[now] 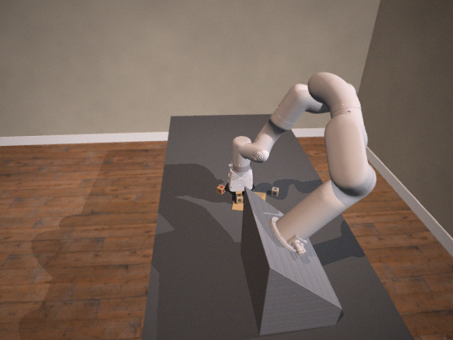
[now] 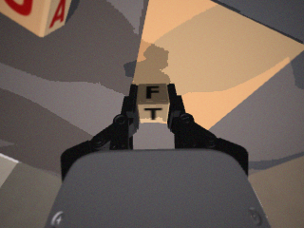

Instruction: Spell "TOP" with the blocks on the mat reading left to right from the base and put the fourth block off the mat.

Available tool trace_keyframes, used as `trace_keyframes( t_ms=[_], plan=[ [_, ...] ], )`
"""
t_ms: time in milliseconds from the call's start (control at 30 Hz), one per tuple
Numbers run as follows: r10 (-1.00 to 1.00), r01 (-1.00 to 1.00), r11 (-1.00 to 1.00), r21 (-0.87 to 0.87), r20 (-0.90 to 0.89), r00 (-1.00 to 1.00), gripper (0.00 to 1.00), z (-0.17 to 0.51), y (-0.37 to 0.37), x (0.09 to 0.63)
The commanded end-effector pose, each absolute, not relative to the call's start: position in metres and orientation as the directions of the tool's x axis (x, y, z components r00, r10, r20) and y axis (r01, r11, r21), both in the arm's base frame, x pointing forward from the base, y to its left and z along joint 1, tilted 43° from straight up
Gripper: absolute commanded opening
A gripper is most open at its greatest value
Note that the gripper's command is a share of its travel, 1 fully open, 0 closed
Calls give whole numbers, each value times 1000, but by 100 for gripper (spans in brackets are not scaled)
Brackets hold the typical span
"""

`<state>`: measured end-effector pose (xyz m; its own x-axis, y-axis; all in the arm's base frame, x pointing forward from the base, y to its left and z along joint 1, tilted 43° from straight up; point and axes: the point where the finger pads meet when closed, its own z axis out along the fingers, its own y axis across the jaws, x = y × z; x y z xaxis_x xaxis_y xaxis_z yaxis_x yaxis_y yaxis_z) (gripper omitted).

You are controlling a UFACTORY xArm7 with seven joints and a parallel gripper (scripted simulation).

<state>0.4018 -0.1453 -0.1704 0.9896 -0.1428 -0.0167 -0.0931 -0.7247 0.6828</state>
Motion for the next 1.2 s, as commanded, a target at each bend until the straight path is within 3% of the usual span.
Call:
trace_keyframes(
  t_ms=[0,1167],
  plan=[
    [-140,-93,-726,681,-14,990,27,-170,-144,404],
    [-140,-93,-726,681,-14,990,27,-173,-146,403]
  ],
)
